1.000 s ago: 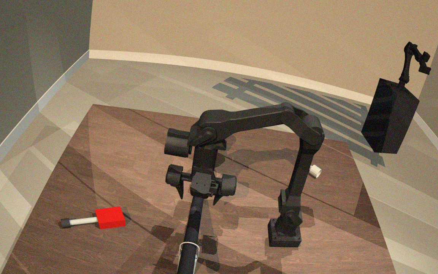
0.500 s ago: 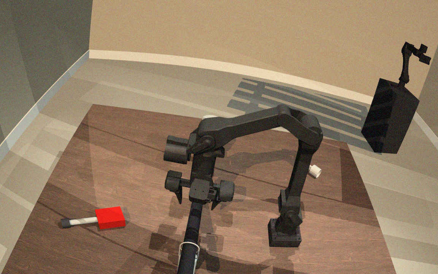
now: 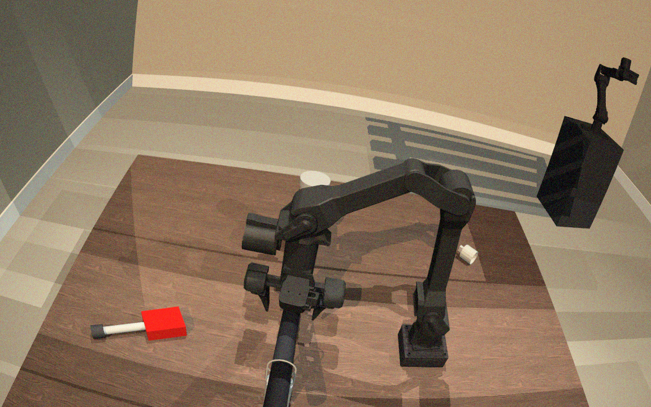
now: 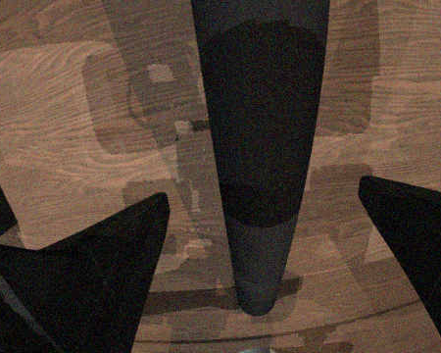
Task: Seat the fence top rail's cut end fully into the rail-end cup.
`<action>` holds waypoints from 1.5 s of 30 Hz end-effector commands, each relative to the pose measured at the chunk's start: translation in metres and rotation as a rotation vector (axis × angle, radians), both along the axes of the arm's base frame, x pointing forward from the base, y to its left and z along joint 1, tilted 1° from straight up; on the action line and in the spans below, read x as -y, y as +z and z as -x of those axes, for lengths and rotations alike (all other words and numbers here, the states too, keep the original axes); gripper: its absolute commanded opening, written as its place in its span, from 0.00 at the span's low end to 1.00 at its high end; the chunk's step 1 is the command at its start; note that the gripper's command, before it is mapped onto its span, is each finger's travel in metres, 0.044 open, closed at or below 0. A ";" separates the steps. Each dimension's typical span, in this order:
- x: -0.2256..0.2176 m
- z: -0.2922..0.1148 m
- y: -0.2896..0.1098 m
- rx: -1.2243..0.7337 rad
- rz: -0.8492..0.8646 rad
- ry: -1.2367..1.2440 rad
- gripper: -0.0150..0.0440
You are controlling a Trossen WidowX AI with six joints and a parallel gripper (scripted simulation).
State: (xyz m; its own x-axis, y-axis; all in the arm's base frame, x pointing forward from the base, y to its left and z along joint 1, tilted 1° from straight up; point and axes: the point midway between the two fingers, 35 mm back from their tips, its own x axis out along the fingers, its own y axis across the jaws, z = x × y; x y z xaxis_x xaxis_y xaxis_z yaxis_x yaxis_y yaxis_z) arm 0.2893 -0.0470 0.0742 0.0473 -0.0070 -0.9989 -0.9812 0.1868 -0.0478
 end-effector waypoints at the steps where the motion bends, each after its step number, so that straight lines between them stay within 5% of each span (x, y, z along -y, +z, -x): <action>1: 0.001 0.001 -0.007 -0.002 0.005 0.006 1.00; 15: 0.001 0.002 -0.027 -0.003 0.005 0.006 1.00; 26: 0.001 0.001 -0.027 -0.003 0.005 0.006 0.51; 32: 0.001 0.001 -0.027 -0.003 0.005 0.006 0.44; 36: 0.000 0.001 -0.023 -0.003 0.005 0.006 0.26; 45: 0.013 0.004 0.003 -0.032 0.129 -0.005 0.25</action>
